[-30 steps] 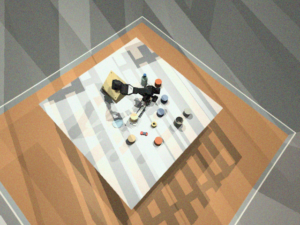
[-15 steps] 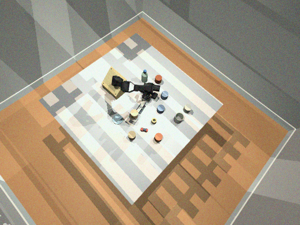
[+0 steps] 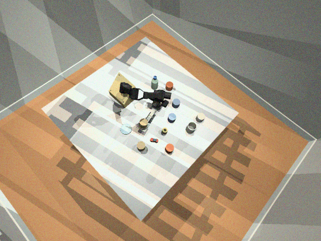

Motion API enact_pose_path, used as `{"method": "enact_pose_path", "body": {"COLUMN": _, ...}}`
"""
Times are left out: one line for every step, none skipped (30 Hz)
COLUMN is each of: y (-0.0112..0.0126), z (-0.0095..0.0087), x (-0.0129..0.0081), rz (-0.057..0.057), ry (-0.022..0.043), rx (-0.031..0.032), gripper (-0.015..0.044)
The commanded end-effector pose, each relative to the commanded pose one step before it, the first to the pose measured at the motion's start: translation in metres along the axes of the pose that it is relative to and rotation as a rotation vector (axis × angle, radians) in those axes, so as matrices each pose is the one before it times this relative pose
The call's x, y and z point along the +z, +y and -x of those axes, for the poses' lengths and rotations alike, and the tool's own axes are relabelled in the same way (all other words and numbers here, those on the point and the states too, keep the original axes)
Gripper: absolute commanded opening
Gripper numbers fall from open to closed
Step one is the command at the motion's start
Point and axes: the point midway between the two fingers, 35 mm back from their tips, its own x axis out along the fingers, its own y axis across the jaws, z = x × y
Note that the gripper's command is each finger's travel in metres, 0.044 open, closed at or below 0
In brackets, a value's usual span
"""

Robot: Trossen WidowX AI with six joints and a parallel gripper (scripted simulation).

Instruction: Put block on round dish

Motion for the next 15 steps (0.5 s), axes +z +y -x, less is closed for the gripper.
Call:
{"method": "enact_pose_path", "body": {"y": 0.00303, "z": 0.00649, "x": -0.00078, "rz": -0.0036, "ry": 0.00154, "rx": 0.00909, "gripper": 0.0019}}
{"method": "enact_pose_path", "body": {"y": 0.00025, "z": 0.00115, "x": -0.00009, "rz": 0.0000, "ry": 0.00023, "rx": 0.00010, "gripper": 0.0000}}
{"method": "enact_pose_path", "body": {"y": 0.00025, "z": 0.00116, "x": -0.00009, "rz": 0.0000, "ry": 0.00022, "rx": 0.00010, "gripper": 0.0000}}
{"method": "enact_pose_path", "body": {"y": 0.00024, "z": 0.00116, "x": -0.00009, "rz": 0.0000, "ry": 0.00022, "rx": 0.00009, "gripper": 0.0000}}
{"method": "enact_pose_path", "body": {"y": 0.00024, "z": 0.00116, "x": -0.00009, "rz": 0.0000, "ry": 0.00022, "rx": 0.00009, "gripper": 0.0000}}
{"method": "enact_pose_path", "body": {"y": 0.00023, "z": 0.00115, "x": -0.00009, "rz": 0.0000, "ry": 0.00021, "rx": 0.00009, "gripper": 0.0000}}
{"method": "enact_pose_path", "body": {"y": 0.00022, "z": 0.00116, "x": -0.00009, "rz": 0.0000, "ry": 0.00021, "rx": 0.00009, "gripper": 0.0000}}
{"method": "enact_pose_path", "body": {"y": 0.00022, "z": 0.00116, "x": -0.00009, "rz": 0.0000, "ry": 0.00020, "rx": 0.00008, "gripper": 0.0000}}
{"method": "enact_pose_path", "body": {"y": 0.00022, "z": 0.00117, "x": -0.00009, "rz": 0.0000, "ry": 0.00020, "rx": 0.00008, "gripper": 0.0000}}
{"method": "enact_pose_path", "body": {"y": 0.00021, "z": 0.00118, "x": -0.00008, "rz": 0.0000, "ry": 0.00020, "rx": 0.00008, "gripper": 0.0000}}
{"method": "enact_pose_path", "body": {"y": 0.00021, "z": 0.00118, "x": -0.00008, "rz": 0.0000, "ry": 0.00019, "rx": 0.00008, "gripper": 0.0000}}
{"method": "enact_pose_path", "body": {"y": 0.00020, "z": 0.00118, "x": -0.00008, "rz": 0.0000, "ry": 0.00019, "rx": 0.00007, "gripper": 0.0000}}
{"method": "enact_pose_path", "body": {"y": 0.00020, "z": 0.00118, "x": -0.00008, "rz": 0.0000, "ry": 0.00019, "rx": 0.00007, "gripper": 0.0000}}
{"method": "enact_pose_path", "body": {"y": 0.00019, "z": 0.00119, "x": -0.00008, "rz": 0.0000, "ry": 0.00018, "rx": 0.00007, "gripper": 0.0000}}
{"method": "enact_pose_path", "body": {"y": 0.00019, "z": 0.00119, "x": -0.00008, "rz": 0.0000, "ry": 0.00018, "rx": 0.00007, "gripper": 0.0000}}
